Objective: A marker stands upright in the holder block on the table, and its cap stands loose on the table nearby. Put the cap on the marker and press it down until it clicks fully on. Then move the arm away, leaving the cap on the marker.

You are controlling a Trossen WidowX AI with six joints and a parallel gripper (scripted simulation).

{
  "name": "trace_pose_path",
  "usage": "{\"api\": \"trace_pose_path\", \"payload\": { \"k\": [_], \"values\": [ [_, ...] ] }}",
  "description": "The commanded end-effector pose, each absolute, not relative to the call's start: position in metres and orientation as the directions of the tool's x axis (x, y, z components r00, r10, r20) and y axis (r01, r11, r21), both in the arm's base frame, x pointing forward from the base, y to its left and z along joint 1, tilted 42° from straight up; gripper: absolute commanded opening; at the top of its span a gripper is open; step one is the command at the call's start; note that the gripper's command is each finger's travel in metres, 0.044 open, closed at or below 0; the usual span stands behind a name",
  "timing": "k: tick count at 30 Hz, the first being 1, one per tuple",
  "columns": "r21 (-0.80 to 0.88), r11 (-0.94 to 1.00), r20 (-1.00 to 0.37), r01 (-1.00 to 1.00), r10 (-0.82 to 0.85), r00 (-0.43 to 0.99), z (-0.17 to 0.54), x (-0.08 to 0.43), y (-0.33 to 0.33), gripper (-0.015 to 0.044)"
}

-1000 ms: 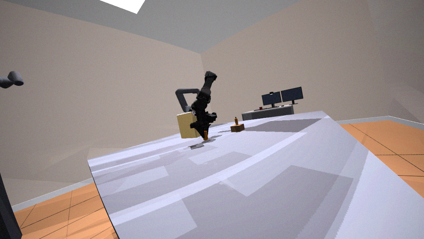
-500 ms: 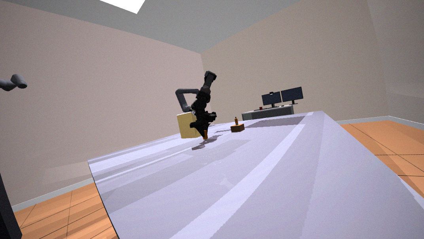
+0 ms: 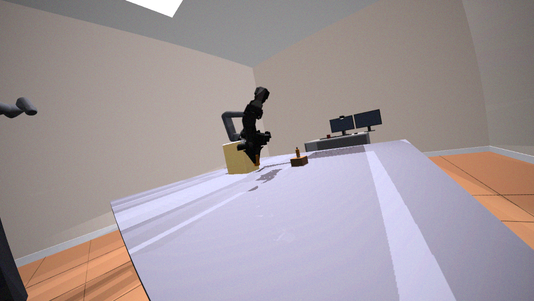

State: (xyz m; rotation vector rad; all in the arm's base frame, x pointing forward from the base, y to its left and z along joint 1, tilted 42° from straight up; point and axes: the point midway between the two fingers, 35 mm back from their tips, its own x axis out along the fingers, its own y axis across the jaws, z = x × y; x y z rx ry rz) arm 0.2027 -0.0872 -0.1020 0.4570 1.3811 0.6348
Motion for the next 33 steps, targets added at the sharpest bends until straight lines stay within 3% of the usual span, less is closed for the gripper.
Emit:
{"api": "trace_pose_path", "payload": {
  "k": [1,33],
  "values": [
    [0.636,0.757,-0.757,-0.15,0.65,0.07,-0.094,0.202,-0.095,0.0],
    [0.608,0.773,-0.775,-0.18,0.627,0.074,-0.01,0.292,-0.057,0.0]
  ]
}}
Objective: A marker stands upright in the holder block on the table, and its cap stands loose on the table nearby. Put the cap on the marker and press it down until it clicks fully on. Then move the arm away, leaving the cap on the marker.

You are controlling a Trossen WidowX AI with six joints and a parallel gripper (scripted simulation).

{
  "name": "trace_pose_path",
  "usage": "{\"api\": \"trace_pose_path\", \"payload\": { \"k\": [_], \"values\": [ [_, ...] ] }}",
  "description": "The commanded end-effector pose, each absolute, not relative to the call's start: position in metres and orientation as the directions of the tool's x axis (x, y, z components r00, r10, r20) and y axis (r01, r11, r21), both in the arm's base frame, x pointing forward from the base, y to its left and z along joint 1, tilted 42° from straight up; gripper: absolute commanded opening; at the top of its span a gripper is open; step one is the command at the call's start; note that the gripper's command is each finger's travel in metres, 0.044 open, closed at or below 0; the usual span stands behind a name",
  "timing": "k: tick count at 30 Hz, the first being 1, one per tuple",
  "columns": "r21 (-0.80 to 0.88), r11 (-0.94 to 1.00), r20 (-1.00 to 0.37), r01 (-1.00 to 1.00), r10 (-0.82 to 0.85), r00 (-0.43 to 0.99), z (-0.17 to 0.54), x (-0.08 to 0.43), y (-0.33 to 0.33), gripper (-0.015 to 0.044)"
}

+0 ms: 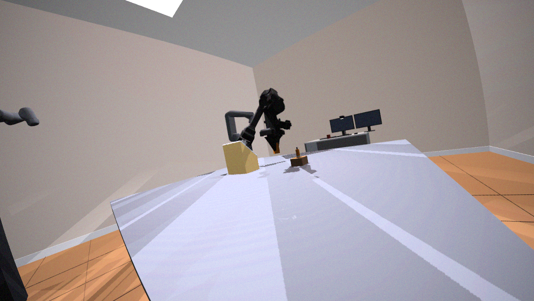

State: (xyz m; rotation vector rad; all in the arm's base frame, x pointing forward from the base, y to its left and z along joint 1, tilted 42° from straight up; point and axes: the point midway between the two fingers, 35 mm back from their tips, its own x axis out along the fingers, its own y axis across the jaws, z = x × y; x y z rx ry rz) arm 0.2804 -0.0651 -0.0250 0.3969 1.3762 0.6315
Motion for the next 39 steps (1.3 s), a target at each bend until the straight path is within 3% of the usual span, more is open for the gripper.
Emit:
{"api": "trace_pose_path", "payload": {
  "k": [1,21,39],
  "values": [
    [0.609,0.773,-0.775,-0.179,0.628,0.075,-0.006,0.295,-0.054,0.0],
    [0.642,0.751,-0.75,-0.154,0.657,0.074,0.076,0.332,0.007,0.0],
    [0.643,0.751,-0.75,-0.154,0.657,0.074,0.065,0.334,0.017,0.0]
  ]
}}
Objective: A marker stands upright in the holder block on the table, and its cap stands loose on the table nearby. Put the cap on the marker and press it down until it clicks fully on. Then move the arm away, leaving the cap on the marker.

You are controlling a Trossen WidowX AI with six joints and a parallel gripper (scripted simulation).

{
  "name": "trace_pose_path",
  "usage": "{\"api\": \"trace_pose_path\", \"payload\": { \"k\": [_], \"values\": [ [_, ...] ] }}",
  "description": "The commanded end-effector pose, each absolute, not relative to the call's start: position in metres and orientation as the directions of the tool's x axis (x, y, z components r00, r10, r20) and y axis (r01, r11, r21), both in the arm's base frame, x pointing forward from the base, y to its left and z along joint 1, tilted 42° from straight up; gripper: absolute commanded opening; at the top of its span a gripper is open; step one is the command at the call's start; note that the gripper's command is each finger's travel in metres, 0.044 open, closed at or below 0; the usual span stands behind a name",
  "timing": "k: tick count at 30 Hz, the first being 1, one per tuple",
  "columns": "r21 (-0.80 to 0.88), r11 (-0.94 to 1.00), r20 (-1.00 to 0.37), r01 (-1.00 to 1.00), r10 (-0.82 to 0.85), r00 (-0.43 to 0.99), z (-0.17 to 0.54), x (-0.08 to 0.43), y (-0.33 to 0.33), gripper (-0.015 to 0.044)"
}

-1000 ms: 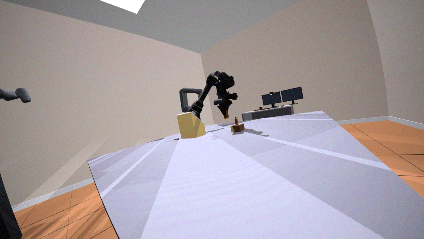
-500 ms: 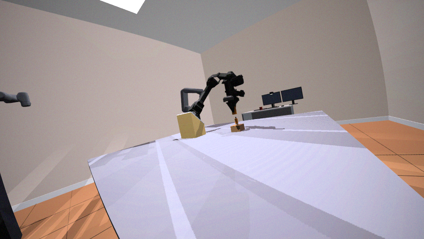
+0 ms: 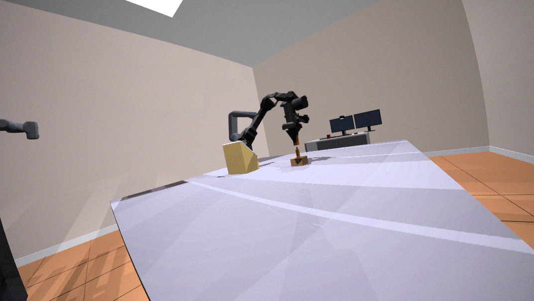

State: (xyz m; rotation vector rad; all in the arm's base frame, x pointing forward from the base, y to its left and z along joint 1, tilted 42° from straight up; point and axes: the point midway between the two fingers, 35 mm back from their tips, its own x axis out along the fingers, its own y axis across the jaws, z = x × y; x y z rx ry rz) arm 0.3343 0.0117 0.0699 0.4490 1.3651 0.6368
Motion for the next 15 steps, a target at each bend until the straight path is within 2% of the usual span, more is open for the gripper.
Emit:
{"api": "trace_pose_path", "payload": {
  "k": [1,15],
  "values": [
    [0.643,0.751,-0.75,-0.154,0.657,0.074,0.064,0.334,0.018,0.0],
    [0.643,0.75,-0.75,-0.154,0.658,0.074,0.047,0.336,0.033,0.0]
  ]
}}
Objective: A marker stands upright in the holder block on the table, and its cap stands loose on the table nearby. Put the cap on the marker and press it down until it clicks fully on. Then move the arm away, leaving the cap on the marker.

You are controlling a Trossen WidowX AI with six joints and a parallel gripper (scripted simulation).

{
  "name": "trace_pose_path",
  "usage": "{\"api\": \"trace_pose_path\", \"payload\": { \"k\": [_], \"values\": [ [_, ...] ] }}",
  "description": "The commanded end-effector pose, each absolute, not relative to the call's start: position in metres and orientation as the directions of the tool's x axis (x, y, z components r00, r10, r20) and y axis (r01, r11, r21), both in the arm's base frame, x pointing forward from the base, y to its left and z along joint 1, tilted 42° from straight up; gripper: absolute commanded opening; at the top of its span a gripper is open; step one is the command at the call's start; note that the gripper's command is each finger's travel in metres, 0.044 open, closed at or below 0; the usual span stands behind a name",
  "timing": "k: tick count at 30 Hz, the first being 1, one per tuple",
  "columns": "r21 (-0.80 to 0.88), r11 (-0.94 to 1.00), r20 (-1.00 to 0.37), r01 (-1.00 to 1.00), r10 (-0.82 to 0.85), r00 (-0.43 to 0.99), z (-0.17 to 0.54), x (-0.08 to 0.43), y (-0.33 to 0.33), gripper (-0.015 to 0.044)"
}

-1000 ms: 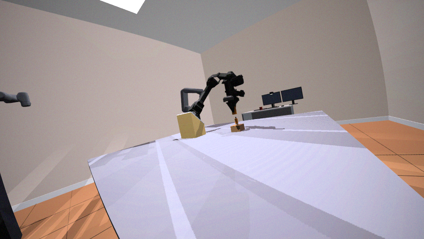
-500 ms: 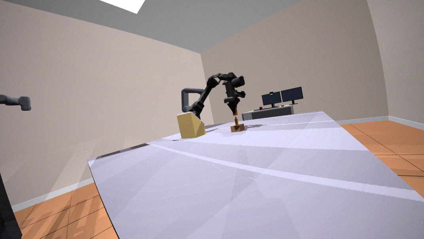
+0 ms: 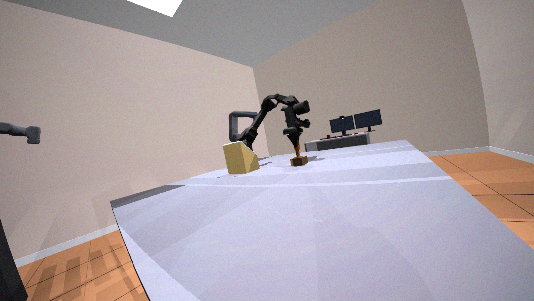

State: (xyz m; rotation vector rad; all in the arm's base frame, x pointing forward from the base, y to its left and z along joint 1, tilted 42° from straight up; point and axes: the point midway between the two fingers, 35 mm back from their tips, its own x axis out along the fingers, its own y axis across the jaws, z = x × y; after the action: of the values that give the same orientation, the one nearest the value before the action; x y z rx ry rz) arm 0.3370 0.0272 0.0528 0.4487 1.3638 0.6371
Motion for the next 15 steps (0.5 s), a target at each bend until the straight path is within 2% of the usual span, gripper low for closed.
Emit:
{"api": "trace_pose_path", "payload": {
  "k": [1,15],
  "values": [
    [0.643,0.75,-0.749,-0.154,0.658,0.074,0.046,0.336,0.034,0.0],
    [0.644,0.749,-0.748,-0.154,0.659,0.074,0.029,0.338,0.048,0.0]
  ]
}}
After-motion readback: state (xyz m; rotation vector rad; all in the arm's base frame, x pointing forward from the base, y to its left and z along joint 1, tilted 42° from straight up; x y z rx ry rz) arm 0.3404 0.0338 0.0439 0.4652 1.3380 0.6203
